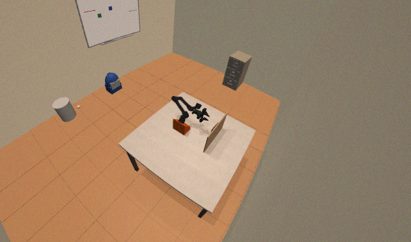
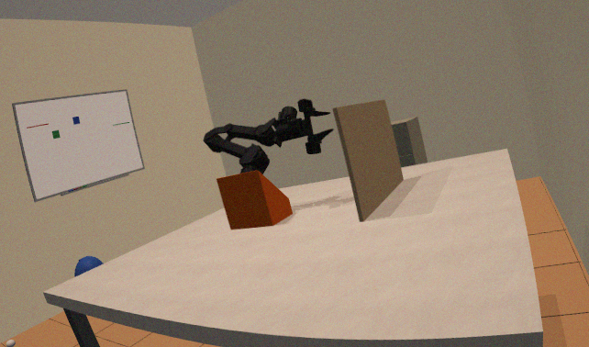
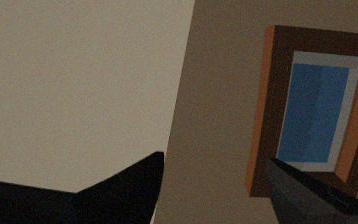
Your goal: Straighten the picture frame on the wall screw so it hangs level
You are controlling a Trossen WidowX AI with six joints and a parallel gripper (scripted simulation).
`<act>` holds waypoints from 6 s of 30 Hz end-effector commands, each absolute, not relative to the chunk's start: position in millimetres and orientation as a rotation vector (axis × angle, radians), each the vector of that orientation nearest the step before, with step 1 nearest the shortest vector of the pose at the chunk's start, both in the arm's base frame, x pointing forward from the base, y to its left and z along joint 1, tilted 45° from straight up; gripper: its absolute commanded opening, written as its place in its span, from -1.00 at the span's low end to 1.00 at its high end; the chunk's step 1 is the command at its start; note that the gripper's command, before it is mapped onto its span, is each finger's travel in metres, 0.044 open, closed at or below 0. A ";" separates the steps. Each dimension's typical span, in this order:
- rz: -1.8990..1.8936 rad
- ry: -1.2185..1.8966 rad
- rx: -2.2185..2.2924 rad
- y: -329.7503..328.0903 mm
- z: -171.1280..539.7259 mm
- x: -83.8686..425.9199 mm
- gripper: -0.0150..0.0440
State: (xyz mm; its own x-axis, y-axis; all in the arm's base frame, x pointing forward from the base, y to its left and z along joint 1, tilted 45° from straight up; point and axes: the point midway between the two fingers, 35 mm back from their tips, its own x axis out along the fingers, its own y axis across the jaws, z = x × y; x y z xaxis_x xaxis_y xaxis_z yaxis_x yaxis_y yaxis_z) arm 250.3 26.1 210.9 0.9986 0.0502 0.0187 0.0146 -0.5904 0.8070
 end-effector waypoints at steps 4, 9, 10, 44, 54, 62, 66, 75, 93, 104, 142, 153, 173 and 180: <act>0.049 0.052 2.205 26.8 210.0 250.2 0.39; 0.049 0.052 2.205 26.8 210.0 250.2 0.39; 0.049 0.052 2.205 26.8 210.0 250.2 0.39; 0.049 0.052 2.205 26.8 210.0 250.2 0.39; 0.049 0.045 2.202 27.0 210.1 250.5 0.39; 0.045 0.057 2.175 65.8 170.4 244.1 0.39; 0.044 0.058 2.173 68.8 166.8 242.1 0.39; 0.044 0.058 2.173 68.8 166.8 242.1 0.39; 0.048 0.054 2.191 73.9 175.5 278.5 0.39; 0.053 0.050 2.209 73.2 167.8 321.9 0.39; 0.055 0.048 2.208 75.3 169.5 357.6 0.39; 0.056 0.048 2.208 75.4 169.3 361.7 0.39; 0.056 0.048 2.208 75.4 169.3 361.7 0.39; 0.056 0.048 2.208 75.7 169.8 361.9 0.39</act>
